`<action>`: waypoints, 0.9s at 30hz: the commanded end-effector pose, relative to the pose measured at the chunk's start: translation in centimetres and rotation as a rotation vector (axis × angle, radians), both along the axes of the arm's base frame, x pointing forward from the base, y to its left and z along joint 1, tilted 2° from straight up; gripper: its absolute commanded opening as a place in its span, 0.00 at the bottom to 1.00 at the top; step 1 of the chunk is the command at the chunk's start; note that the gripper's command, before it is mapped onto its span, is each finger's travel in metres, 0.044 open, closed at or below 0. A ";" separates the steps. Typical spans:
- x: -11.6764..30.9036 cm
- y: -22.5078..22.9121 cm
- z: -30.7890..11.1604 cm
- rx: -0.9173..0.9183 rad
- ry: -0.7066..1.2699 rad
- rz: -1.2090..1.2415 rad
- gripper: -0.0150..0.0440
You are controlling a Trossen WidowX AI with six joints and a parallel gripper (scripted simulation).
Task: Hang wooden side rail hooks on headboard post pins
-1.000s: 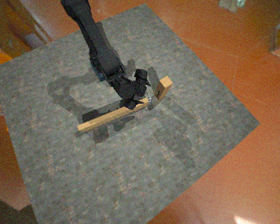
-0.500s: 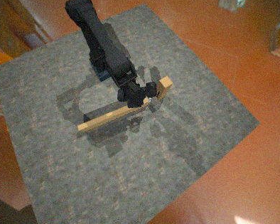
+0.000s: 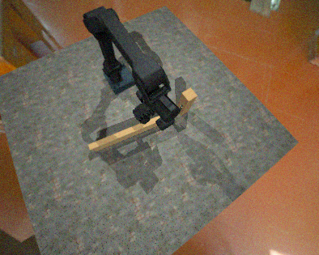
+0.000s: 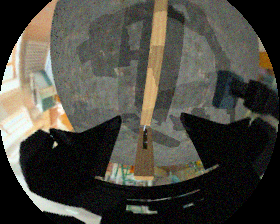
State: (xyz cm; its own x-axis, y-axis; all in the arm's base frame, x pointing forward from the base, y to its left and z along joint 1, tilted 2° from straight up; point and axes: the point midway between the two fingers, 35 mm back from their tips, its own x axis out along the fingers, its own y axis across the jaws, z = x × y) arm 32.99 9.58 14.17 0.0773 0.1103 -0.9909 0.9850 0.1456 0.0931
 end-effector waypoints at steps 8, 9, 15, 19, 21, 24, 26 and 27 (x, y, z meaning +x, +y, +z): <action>0.1 -0.3 -0.1 -0.061 0.053 -0.175 1.00; 0.2 -0.3 -0.6 -0.061 0.053 -0.175 1.00; 0.2 -0.2 -3.4 -0.061 0.053 -0.175 1.00; 0.3 -0.2 -3.8 -0.061 0.053 -0.175 1.00; 0.3 -0.1 -4.7 -0.061 0.053 -0.175 1.00; 0.3 -0.1 -4.9 -0.061 0.053 -0.175 1.00; 0.3 -0.1 -4.9 -0.061 0.053 -0.175 1.00; 0.3 -0.1 -5.0 -0.061 0.053 -0.175 1.00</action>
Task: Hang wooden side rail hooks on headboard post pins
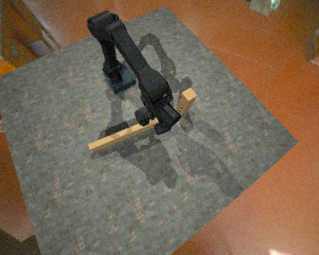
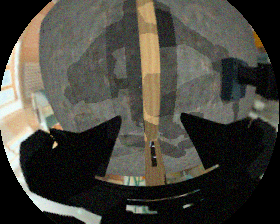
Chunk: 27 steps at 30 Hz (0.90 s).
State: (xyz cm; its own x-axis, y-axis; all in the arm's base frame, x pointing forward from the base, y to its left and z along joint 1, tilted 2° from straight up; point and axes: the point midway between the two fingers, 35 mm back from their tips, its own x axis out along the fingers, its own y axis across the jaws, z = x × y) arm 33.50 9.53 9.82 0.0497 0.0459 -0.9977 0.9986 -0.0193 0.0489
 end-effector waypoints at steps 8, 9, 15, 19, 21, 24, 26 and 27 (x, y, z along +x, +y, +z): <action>0.0 0.0 -1.9 -0.007 0.012 -0.006 1.00; 0.0 0.0 -2.0 -0.007 0.012 -0.006 1.00; 0.0 0.0 -3.0 -0.007 0.012 -0.006 1.00; 0.1 0.1 -3.7 -0.007 0.012 -0.006 1.00; 0.1 0.1 -4.0 -0.007 0.012 -0.006 1.00; 0.1 0.1 -4.5 -0.007 0.012 -0.006 1.00; 0.1 0.1 -4.8 -0.007 0.012 -0.006 1.00; 0.1 0.1 -4.9 -0.007 0.012 -0.006 1.00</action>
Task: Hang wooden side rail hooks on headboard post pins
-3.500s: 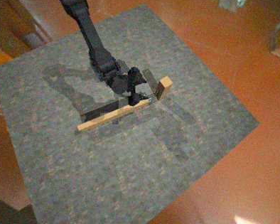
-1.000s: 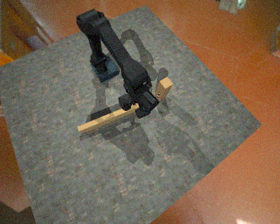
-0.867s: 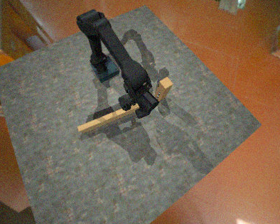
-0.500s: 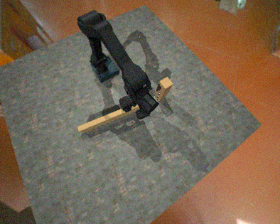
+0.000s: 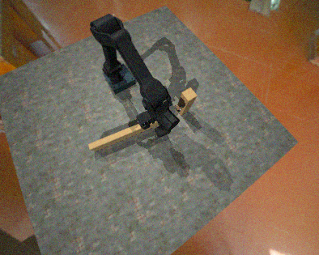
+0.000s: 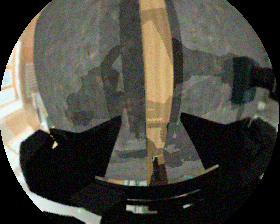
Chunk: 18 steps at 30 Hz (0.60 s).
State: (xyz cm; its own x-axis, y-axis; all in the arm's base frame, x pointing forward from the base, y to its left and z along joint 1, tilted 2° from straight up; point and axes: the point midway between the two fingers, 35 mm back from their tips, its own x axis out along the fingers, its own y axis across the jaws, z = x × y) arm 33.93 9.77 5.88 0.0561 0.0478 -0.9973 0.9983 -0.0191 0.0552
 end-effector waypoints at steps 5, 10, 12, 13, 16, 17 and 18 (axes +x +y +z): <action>-0.4 -0.1 -1.8 -0.008 0.019 -0.006 1.00; -0.4 -0.1 -2.6 -0.008 0.019 -0.006 1.00; -0.4 -0.1 -2.9 -0.008 0.019 -0.006 1.00; -0.4 -0.1 -3.1 -0.008 0.019 -0.006 1.00; -0.5 -0.1 -3.3 -0.008 0.019 -0.006 1.00; -0.5 -0.1 -3.3 -0.008 0.019 -0.006 1.00; -0.5 -0.1 -3.3 -0.008 0.019 -0.006 1.00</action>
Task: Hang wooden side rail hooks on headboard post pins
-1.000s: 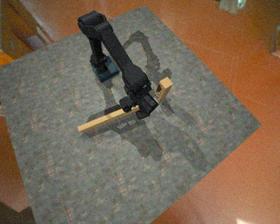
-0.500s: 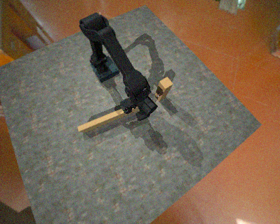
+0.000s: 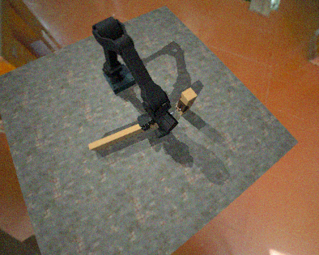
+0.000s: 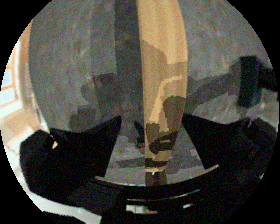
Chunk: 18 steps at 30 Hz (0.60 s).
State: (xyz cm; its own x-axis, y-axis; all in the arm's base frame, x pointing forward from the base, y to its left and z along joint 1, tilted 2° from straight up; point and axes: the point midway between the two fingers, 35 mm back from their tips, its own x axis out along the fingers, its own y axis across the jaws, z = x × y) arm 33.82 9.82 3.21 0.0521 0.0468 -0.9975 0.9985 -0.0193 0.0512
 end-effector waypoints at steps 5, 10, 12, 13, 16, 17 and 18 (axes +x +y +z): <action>-0.3 -0.1 -0.6 -0.007 0.015 -0.006 0.96; -0.3 -0.1 -0.6 -0.007 0.015 -0.006 0.73; -0.3 -0.1 -0.6 -0.007 0.015 -0.006 0.64; -0.3 -0.1 -0.6 -0.007 0.015 -0.006 0.60; -0.3 -0.1 -0.6 -0.007 0.015 -0.006 0.47; -0.3 -0.1 -0.6 -0.007 0.015 -0.006 0.45; -0.3 -0.1 -0.6 -0.007 0.015 -0.006 0.44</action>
State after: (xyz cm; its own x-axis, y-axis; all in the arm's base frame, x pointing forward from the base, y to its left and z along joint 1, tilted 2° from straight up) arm 33.62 9.77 2.80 0.0421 0.0442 -0.9981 0.9990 -0.0194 0.0413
